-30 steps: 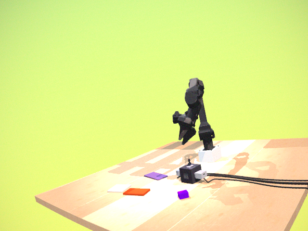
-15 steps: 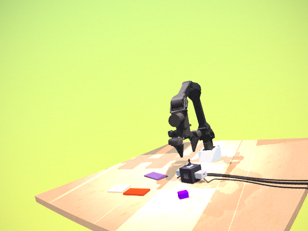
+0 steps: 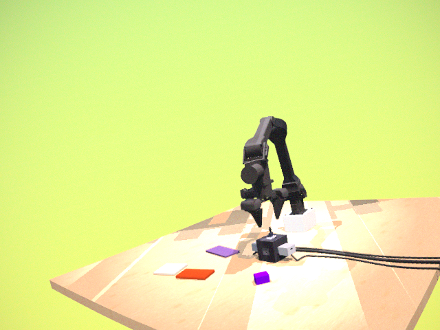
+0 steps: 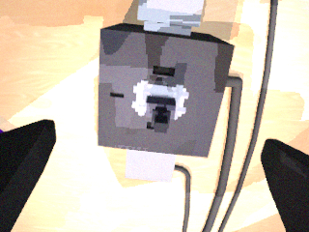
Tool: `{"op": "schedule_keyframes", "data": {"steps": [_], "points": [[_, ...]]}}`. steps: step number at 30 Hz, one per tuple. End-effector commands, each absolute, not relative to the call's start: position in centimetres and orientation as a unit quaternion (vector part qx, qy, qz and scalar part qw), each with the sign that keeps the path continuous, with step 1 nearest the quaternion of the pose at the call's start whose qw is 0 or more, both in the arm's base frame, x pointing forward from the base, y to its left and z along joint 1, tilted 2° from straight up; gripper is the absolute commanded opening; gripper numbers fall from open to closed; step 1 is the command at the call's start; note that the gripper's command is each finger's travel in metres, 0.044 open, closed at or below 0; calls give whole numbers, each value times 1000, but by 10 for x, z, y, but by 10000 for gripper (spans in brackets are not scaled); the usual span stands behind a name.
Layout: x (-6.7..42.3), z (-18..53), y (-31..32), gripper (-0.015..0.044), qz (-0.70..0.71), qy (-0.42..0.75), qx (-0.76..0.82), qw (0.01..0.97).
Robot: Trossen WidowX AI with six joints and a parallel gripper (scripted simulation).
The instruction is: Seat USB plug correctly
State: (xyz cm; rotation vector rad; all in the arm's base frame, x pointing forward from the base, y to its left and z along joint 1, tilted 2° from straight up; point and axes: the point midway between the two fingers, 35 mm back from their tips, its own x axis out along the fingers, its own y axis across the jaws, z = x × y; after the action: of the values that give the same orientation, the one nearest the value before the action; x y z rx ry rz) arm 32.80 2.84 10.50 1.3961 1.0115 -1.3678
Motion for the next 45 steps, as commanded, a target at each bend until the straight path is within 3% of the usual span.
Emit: {"op": "schedule_keyframes", "data": {"steps": [1, 18, 34, 45], "points": [[328, 101, 29, 440, -554, 410, 568, 450], [329, 85, 28, 440, -554, 410, 568, 450], [329, 87, 28, 20, -555, 409, 566, 452], [329, 87, 28, 0, -555, 409, 566, 452]]}}
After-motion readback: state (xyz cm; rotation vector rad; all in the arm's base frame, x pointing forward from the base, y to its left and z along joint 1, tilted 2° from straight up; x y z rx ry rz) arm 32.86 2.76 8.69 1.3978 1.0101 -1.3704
